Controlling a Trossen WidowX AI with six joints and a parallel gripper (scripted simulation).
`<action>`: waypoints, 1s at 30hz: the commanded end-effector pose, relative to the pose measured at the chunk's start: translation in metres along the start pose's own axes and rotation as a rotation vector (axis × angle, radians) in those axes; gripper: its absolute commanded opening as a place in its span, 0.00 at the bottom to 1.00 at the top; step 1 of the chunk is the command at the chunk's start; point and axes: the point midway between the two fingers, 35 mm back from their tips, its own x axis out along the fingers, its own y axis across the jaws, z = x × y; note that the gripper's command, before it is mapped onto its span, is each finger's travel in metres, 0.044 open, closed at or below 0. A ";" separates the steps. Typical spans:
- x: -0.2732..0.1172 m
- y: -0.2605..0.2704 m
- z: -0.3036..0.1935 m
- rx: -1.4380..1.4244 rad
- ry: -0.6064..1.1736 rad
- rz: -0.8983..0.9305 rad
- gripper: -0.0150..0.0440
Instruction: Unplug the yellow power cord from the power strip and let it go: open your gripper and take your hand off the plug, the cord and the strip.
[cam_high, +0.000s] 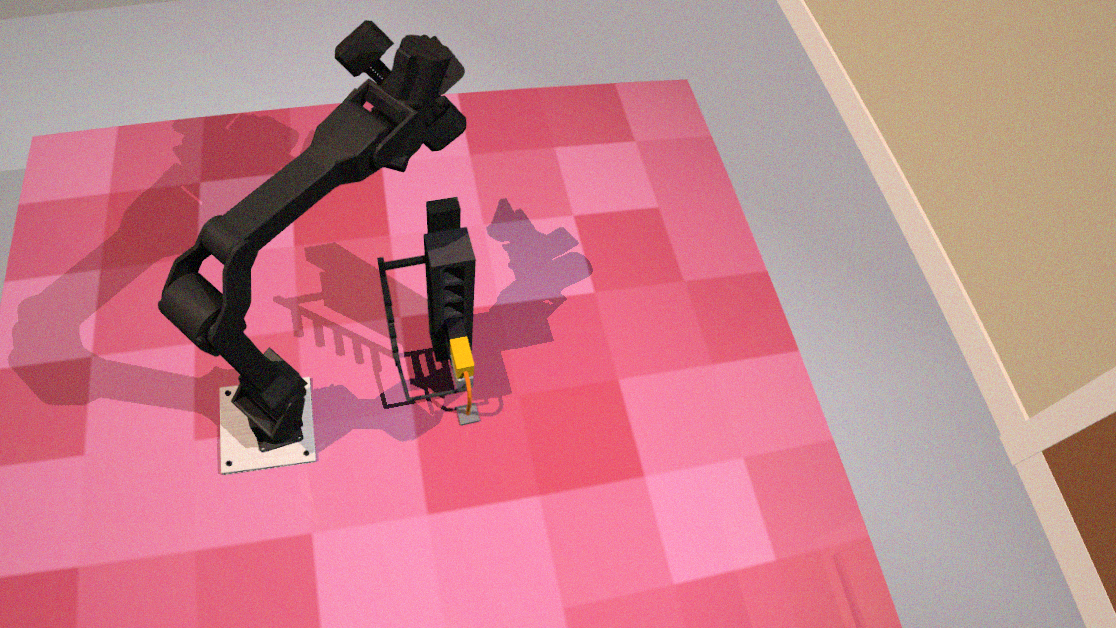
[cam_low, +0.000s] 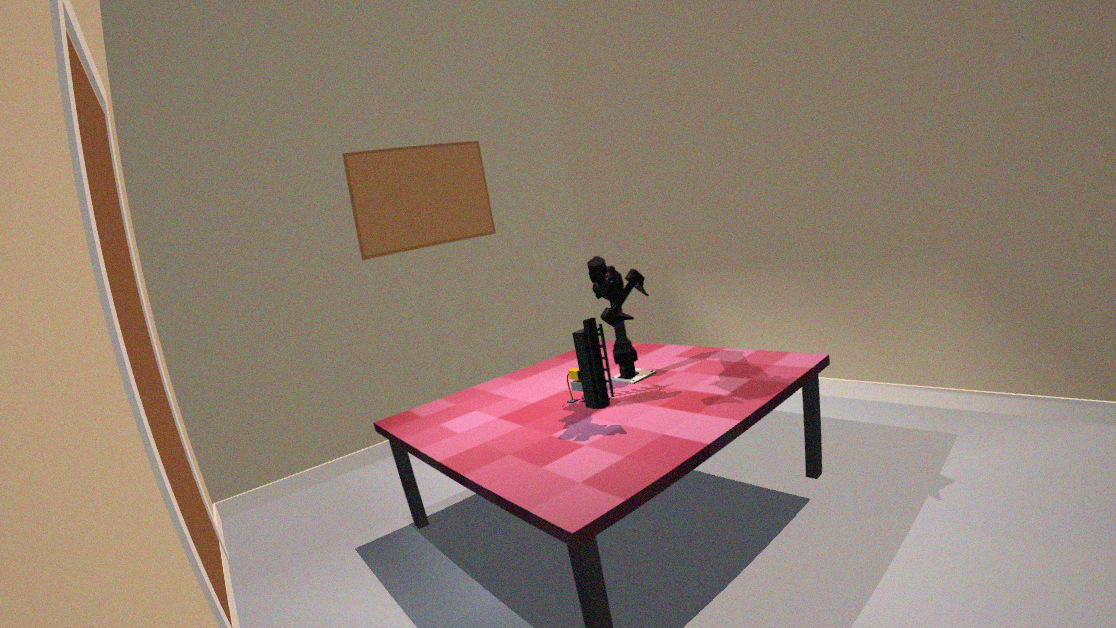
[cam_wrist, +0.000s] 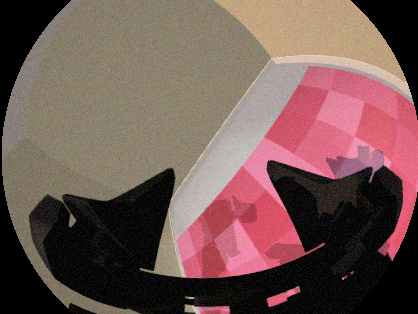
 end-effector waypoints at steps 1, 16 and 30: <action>0.000 -0.001 0.000 0.002 -0.001 -0.003 0.89; -0.045 -0.127 0.043 0.287 -0.200 -0.338 0.53; -0.159 -0.261 0.002 0.816 -0.380 -0.844 0.53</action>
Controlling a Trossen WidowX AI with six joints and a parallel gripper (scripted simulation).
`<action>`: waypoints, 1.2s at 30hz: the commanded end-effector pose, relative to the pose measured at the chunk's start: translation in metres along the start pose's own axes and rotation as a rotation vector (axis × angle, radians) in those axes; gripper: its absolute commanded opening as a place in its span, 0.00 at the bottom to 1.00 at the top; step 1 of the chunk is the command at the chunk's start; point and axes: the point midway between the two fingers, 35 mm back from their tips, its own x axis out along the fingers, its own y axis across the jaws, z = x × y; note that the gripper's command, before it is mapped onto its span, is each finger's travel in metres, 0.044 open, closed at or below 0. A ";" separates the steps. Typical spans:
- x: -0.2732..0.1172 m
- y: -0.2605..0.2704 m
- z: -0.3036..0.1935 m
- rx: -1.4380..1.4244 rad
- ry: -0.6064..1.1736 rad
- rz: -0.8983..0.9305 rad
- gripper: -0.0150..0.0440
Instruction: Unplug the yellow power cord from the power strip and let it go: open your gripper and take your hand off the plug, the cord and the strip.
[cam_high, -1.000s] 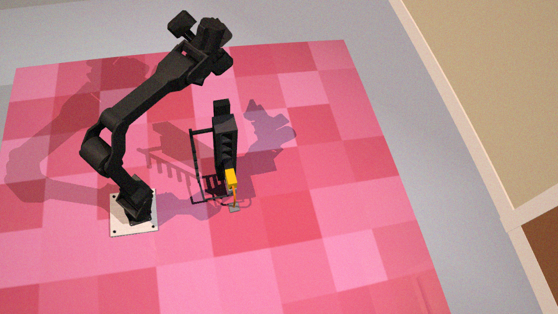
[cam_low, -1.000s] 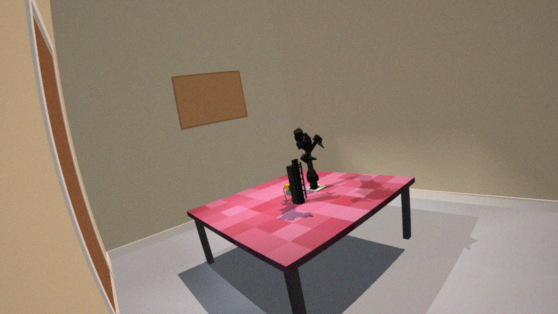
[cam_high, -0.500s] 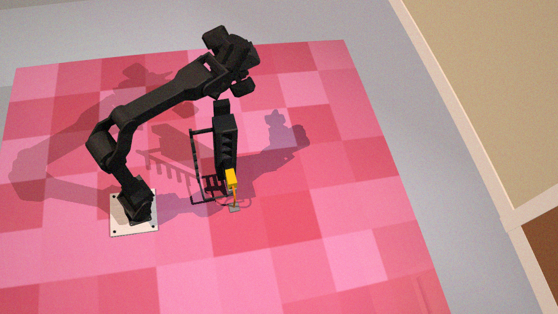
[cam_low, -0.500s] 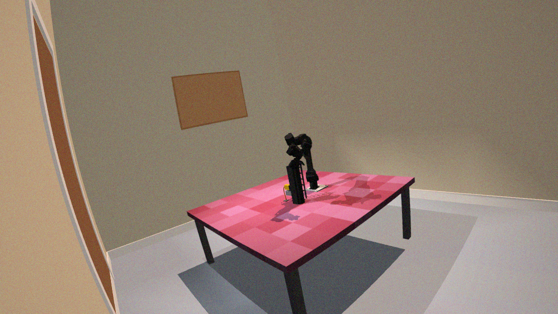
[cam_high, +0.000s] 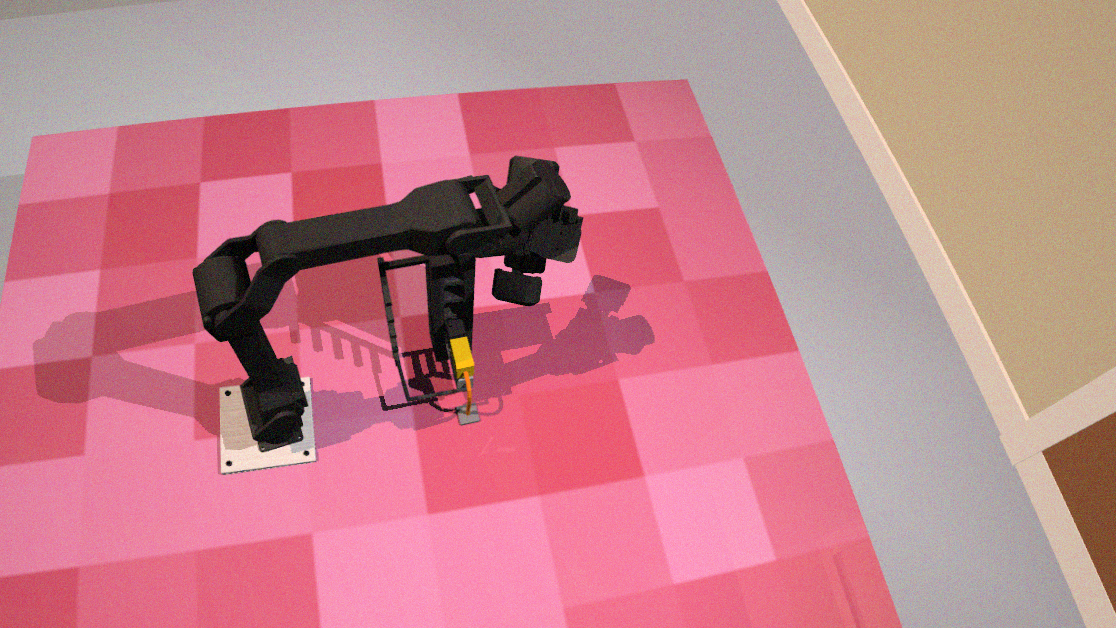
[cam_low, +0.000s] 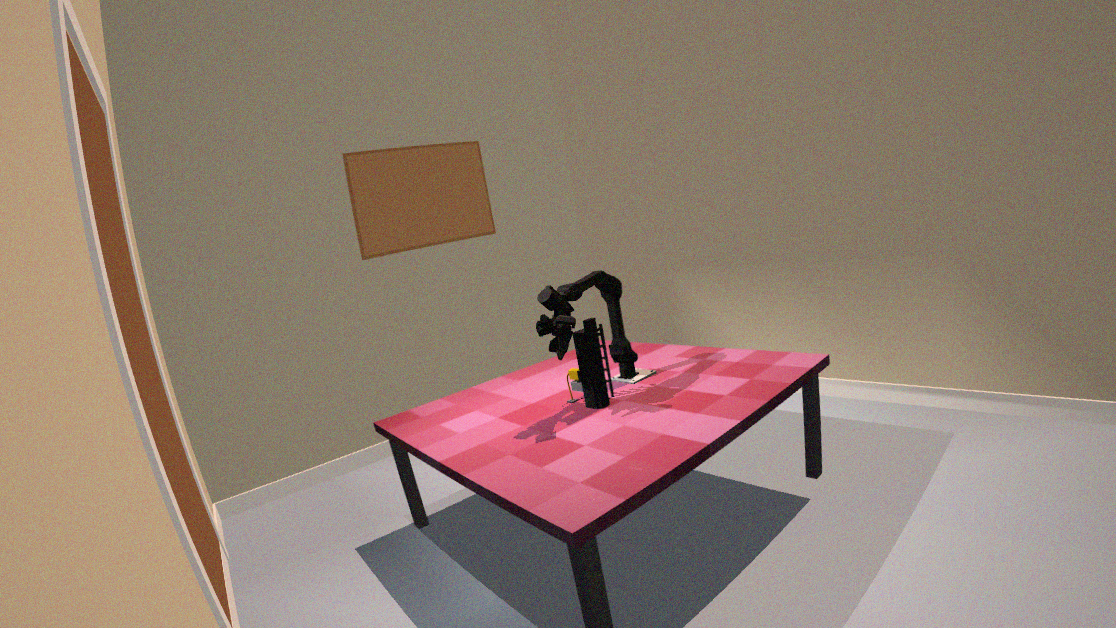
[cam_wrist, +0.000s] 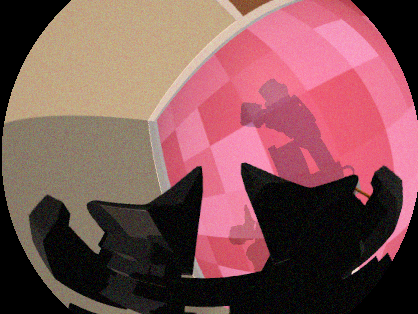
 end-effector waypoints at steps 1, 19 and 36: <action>-0.004 -0.051 0.007 0.176 -0.016 -0.169 0.53; -0.074 -0.197 -0.037 0.976 -0.075 -0.848 0.53; -0.066 -0.184 -0.046 0.976 -0.074 -0.847 0.53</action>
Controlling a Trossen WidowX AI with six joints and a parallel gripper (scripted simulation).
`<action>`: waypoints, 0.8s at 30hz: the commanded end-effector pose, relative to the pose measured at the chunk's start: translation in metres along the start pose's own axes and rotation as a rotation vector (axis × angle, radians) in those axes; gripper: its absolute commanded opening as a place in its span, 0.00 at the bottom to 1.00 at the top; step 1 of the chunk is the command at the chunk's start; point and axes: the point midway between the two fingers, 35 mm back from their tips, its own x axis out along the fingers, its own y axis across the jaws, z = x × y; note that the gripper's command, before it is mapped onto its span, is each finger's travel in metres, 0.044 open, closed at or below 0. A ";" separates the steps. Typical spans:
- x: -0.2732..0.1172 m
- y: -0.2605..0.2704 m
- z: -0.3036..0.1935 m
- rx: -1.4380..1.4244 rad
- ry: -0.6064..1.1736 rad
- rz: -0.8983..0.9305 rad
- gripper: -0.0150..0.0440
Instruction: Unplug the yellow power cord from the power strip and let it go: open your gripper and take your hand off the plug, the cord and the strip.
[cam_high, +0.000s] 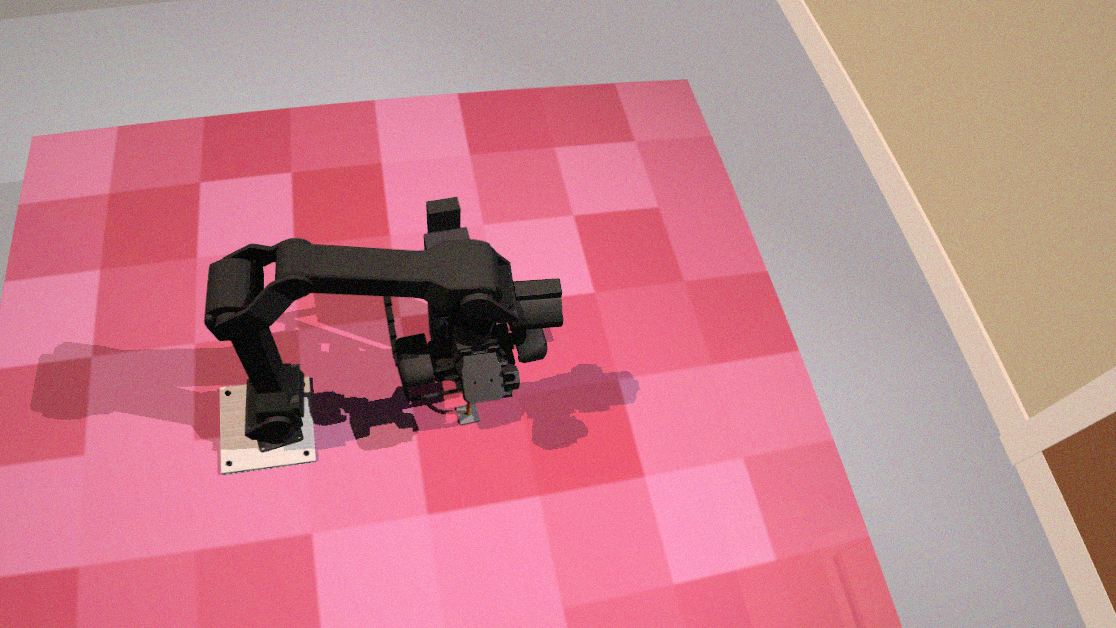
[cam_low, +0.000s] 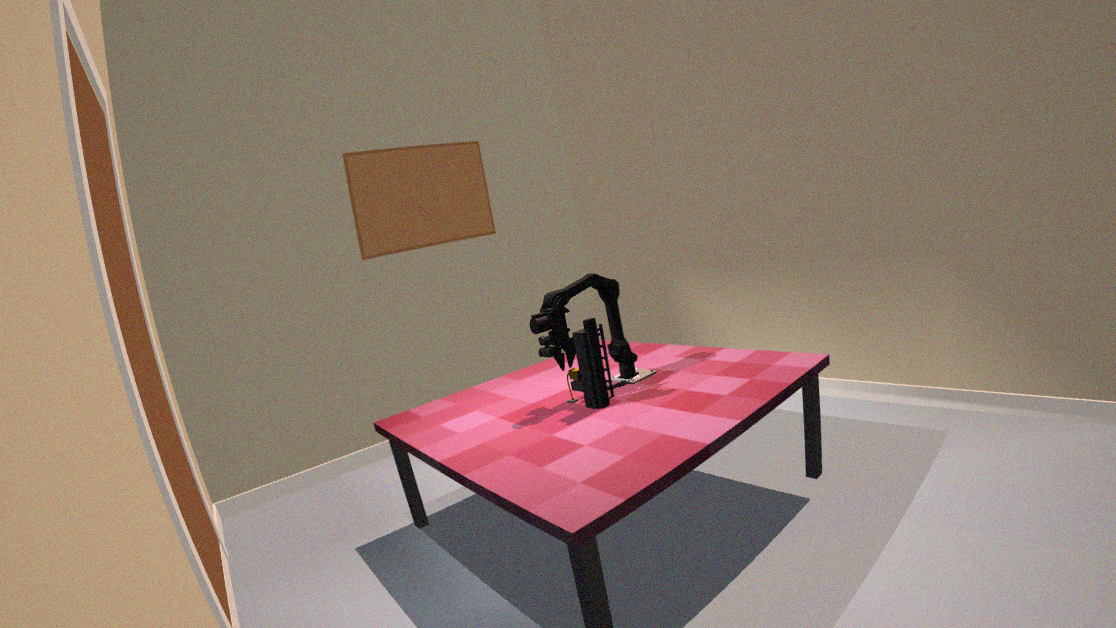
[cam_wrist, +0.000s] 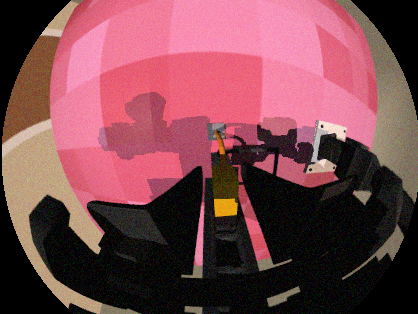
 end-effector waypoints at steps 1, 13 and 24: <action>0.001 -0.002 -0.007 0.002 -0.002 -0.006 0.53; 0.001 -0.003 -0.026 0.002 0.000 -0.007 0.53; 0.010 -0.003 -0.027 0.002 0.001 -0.007 0.53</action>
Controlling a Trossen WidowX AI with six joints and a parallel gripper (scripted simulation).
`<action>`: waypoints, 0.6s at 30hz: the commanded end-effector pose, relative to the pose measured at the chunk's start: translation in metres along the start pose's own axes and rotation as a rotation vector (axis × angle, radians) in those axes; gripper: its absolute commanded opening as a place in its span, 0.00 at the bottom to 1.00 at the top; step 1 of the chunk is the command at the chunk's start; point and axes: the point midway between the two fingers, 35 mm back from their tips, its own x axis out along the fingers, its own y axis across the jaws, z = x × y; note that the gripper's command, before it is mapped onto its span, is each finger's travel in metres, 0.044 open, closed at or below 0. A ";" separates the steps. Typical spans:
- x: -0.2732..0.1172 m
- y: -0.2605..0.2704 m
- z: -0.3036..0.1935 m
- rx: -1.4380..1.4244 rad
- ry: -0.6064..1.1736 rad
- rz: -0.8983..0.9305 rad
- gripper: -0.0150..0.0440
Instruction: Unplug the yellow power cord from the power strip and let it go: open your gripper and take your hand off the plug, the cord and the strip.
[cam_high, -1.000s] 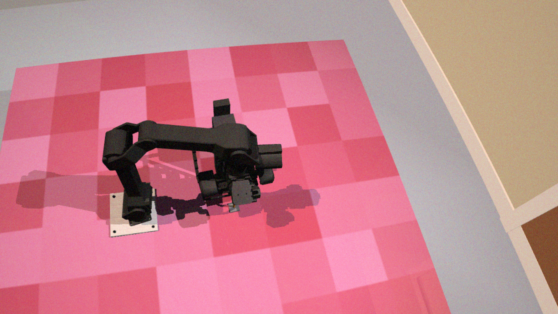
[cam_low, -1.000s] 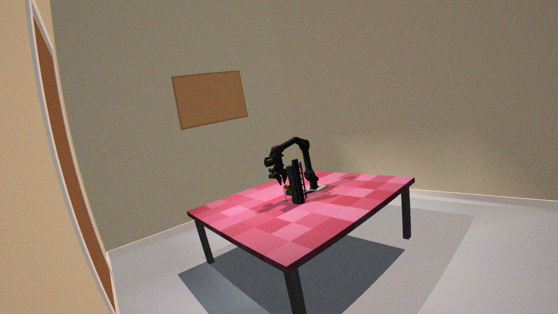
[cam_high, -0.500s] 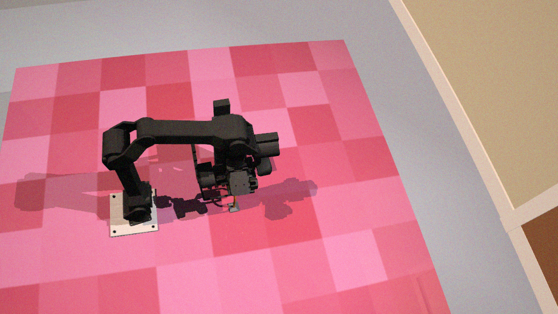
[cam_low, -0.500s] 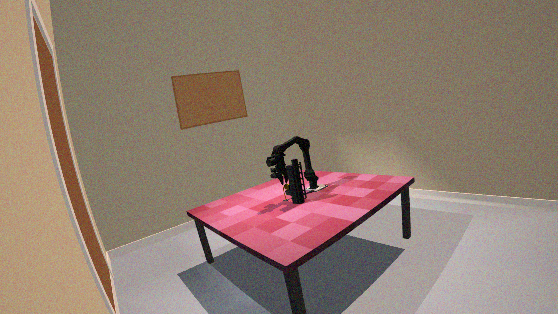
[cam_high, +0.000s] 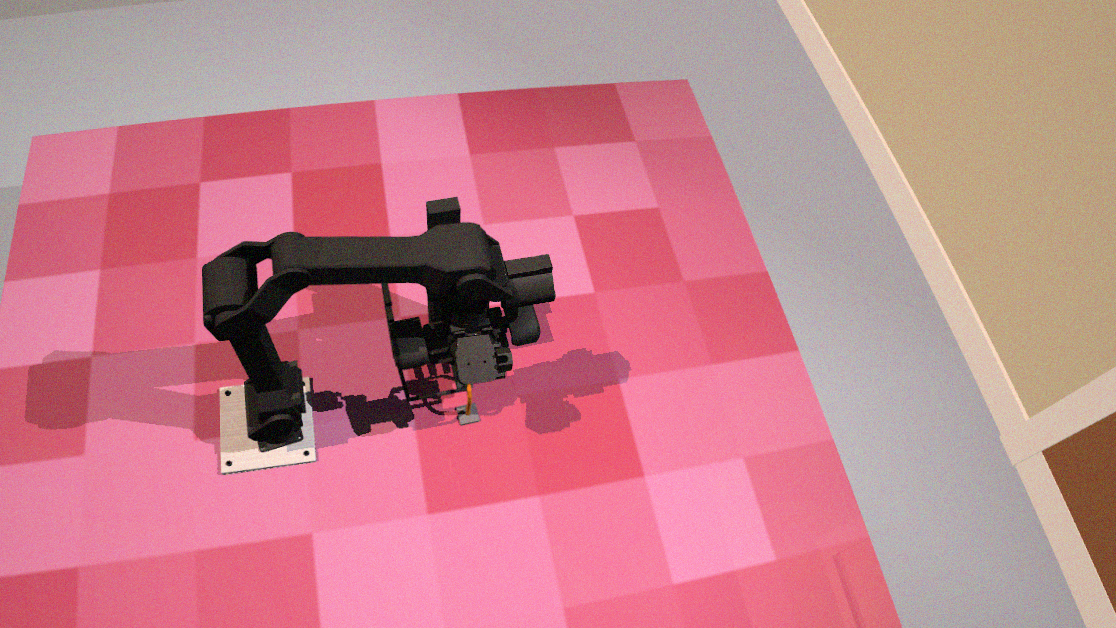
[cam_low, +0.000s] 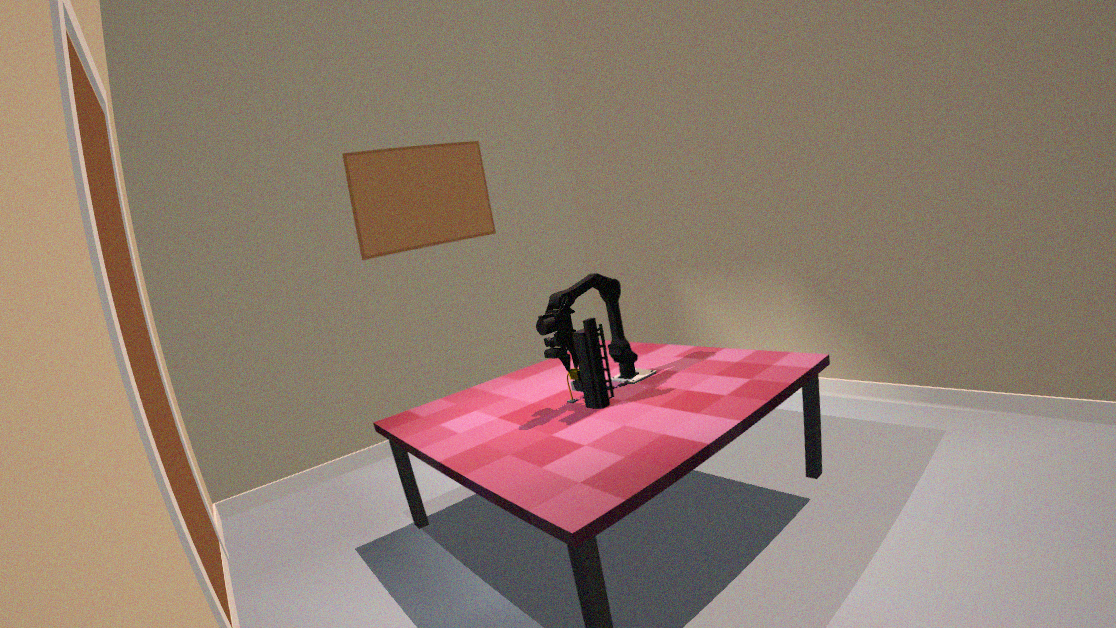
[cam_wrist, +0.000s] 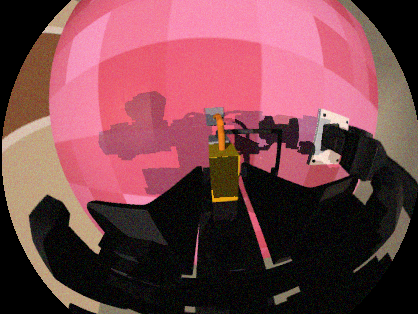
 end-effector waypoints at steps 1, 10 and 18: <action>0.008 -0.002 0.000 0.004 -0.003 -0.008 0.53; 0.006 -0.001 0.000 0.000 0.000 -0.003 0.39; 0.006 -0.001 0.000 0.000 0.000 -0.003 0.30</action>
